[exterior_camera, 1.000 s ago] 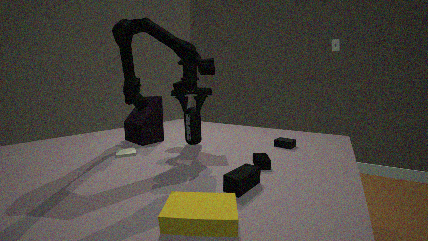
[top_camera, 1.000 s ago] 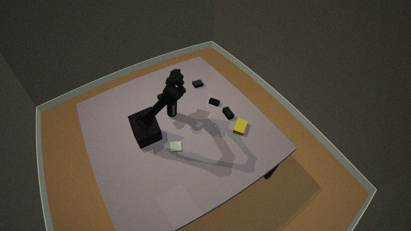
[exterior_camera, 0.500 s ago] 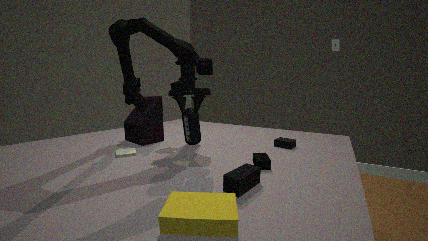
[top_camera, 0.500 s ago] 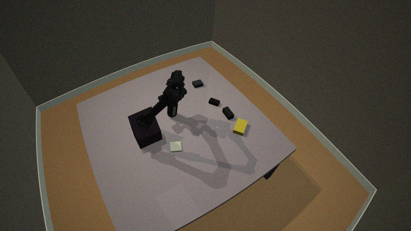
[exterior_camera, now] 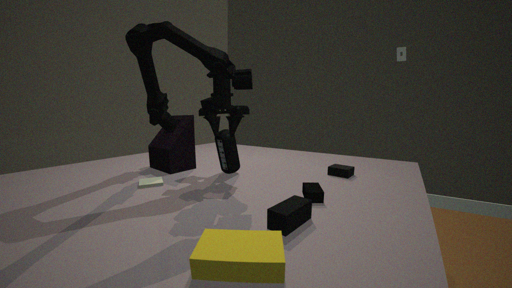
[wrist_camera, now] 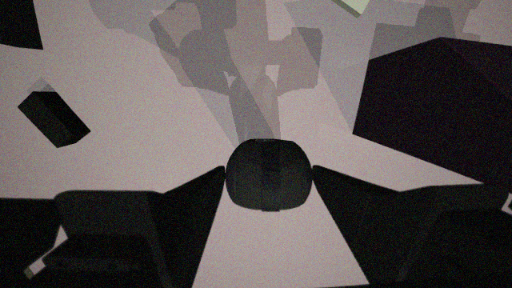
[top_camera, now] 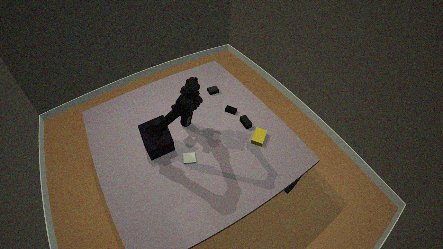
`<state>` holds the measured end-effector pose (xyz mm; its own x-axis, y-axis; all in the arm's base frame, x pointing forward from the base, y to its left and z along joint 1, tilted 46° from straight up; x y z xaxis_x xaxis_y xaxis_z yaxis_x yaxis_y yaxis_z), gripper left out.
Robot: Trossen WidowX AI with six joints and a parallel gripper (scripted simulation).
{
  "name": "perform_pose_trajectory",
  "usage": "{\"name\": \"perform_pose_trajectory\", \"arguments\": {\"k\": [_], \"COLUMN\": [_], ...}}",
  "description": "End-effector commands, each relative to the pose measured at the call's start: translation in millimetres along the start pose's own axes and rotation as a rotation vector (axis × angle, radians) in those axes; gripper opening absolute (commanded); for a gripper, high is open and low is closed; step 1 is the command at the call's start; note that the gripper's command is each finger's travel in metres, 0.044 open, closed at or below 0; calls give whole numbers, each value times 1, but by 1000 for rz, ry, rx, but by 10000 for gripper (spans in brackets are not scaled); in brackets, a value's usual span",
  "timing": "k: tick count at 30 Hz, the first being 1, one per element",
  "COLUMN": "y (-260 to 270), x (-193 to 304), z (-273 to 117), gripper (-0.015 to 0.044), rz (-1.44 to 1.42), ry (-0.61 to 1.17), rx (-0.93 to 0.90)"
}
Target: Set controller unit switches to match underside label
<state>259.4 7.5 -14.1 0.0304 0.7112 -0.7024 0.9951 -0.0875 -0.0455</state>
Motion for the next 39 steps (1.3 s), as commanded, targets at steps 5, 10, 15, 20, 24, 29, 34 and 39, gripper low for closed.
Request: {"name": "perform_pose_trajectory", "arguments": {"k": [5,10,15,20,24,29,34,39], "y": [-3,-3,-3,-4,-4,-4,-4,-5], "x": [-8,-12,-16,-20,-23,-27,-31,-35], "z": [6,7,8,9,10,11,12,14], "gripper": [338,338,338,338,338,338,338,338], "rz": [-5,-5,-5,-5,-5,-5,-5,-6], "ry": [-11,-12,-12,-12,-12,-13,-13,-13], "rx": [9,9,9,10,10,10,10,10]}}
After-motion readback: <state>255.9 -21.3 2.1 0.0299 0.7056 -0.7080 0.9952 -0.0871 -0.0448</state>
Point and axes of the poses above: the point midway between the two fingers, 35 mm back from their tips, its own z axis out along the fingers, its own y axis across the jaws, x = y × z, the point moved 2 cm from there along -z, back along the fingers, and after that the axes turned 4 degrees about -z, right-handed, at the moved point
